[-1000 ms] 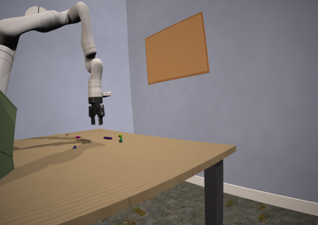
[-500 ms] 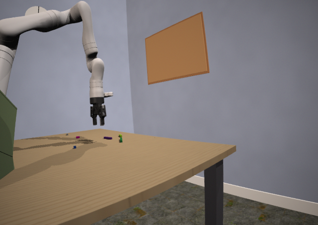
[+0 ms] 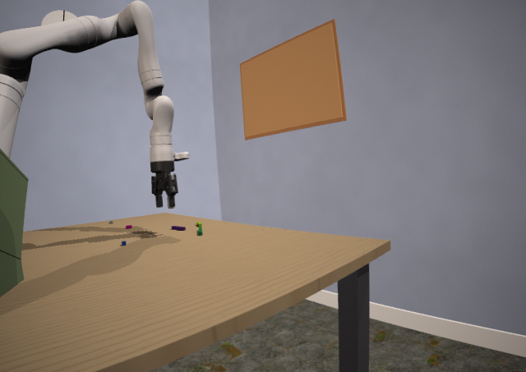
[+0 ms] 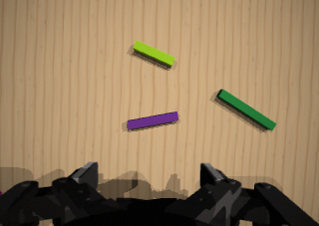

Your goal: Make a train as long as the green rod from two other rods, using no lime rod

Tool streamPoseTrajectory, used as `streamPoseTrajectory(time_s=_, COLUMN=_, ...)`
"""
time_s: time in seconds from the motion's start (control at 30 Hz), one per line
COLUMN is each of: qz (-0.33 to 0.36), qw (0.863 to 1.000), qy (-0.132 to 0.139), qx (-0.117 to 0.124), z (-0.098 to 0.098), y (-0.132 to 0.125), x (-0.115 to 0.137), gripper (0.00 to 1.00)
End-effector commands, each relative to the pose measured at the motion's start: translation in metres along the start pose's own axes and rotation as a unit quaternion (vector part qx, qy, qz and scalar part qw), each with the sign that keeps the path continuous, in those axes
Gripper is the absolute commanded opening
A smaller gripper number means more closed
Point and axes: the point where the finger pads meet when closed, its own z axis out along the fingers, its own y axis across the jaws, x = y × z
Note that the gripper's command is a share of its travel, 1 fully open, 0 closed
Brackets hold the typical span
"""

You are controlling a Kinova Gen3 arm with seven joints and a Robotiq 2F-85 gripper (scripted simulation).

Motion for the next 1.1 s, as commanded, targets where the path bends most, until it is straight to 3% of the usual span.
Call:
streamPoseTrajectory(time_s=0.0, qz=0.002, qw=1.0, qy=0.001, qx=0.0, z=-0.001, y=0.002, x=0.001, gripper=1.0)
streamPoseTrajectory(time_s=1.07, qz=0.01, qw=1.0, qy=0.007, qx=0.003, z=0.001, y=0.014, x=0.005, gripper=1.0)
